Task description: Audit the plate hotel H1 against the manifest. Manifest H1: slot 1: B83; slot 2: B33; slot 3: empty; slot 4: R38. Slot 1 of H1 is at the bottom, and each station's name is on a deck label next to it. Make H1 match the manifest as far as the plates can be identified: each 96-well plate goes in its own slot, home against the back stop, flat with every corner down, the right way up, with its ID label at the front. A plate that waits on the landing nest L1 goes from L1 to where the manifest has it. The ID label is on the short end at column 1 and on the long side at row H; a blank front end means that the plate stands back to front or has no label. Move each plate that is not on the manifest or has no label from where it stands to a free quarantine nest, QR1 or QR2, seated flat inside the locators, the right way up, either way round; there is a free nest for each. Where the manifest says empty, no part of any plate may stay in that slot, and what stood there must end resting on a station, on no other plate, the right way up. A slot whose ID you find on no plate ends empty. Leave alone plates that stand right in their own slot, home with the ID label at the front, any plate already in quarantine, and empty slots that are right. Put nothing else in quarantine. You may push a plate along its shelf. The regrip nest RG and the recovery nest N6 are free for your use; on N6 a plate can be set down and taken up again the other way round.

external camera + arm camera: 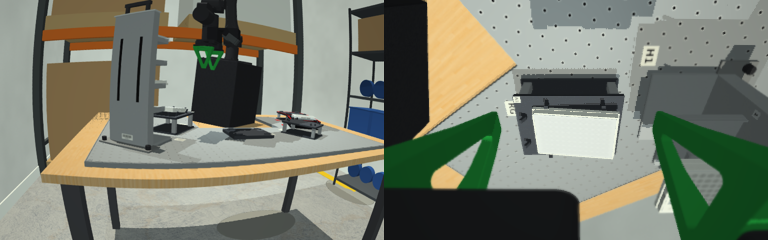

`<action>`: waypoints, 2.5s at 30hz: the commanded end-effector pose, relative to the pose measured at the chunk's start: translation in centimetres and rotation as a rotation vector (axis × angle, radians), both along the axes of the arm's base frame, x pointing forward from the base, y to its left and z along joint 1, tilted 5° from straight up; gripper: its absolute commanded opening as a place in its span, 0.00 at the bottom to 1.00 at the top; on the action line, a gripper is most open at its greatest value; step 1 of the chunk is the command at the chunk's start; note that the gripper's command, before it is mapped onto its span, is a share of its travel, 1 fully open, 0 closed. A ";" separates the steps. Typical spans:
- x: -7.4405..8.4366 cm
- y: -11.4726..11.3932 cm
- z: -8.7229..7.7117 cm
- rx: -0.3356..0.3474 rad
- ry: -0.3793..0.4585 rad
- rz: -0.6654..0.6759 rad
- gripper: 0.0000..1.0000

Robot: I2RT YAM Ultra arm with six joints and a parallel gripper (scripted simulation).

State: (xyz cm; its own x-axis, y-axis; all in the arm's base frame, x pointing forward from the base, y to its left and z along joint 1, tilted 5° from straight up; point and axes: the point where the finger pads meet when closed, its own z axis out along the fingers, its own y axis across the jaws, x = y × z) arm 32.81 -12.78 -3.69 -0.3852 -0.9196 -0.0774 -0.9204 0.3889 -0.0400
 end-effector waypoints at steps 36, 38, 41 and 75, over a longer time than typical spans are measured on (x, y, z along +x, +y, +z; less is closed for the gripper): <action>-3.6 -9.5 0.9 0.057 0.033 -0.692 1.00; -3.9 -10.0 0.6 0.063 0.043 -0.739 1.00; -4.3 -11.0 0.9 0.064 0.038 -0.808 1.00; -4.6 -13.6 1.6 0.110 0.041 -1.493 1.00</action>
